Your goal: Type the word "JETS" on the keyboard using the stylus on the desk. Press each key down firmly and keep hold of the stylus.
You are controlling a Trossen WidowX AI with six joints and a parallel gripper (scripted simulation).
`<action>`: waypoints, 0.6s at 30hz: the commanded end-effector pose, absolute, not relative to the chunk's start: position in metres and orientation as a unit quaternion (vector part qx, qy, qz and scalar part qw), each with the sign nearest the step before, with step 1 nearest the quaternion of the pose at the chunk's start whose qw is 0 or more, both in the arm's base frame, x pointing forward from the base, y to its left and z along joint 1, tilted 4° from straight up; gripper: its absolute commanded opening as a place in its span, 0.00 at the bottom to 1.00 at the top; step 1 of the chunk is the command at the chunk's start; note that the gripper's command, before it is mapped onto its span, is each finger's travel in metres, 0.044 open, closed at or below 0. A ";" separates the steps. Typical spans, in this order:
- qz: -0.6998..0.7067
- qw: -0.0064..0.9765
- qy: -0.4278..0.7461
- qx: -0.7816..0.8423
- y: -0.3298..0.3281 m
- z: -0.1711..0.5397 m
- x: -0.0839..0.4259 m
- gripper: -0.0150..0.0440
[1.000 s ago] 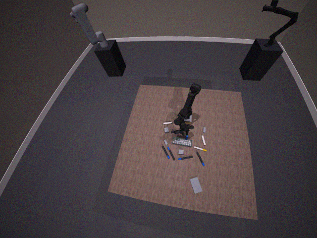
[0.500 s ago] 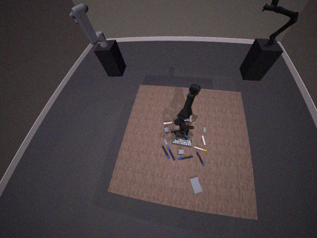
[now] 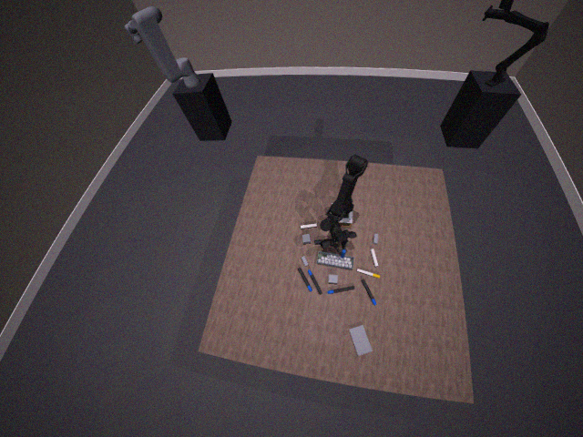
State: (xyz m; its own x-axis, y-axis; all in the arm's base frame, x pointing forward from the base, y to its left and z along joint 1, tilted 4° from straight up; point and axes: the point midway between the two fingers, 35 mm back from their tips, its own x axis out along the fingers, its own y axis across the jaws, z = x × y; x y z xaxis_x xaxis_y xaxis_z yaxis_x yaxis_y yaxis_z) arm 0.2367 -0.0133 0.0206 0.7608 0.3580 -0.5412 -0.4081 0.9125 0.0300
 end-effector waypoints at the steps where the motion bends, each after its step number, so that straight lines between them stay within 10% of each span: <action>1: 0.206 0.937 0.278 -0.045 -0.013 0.018 0.236 0.39; 18: 0.206 0.937 0.278 -0.045 -0.013 0.016 0.236 0.39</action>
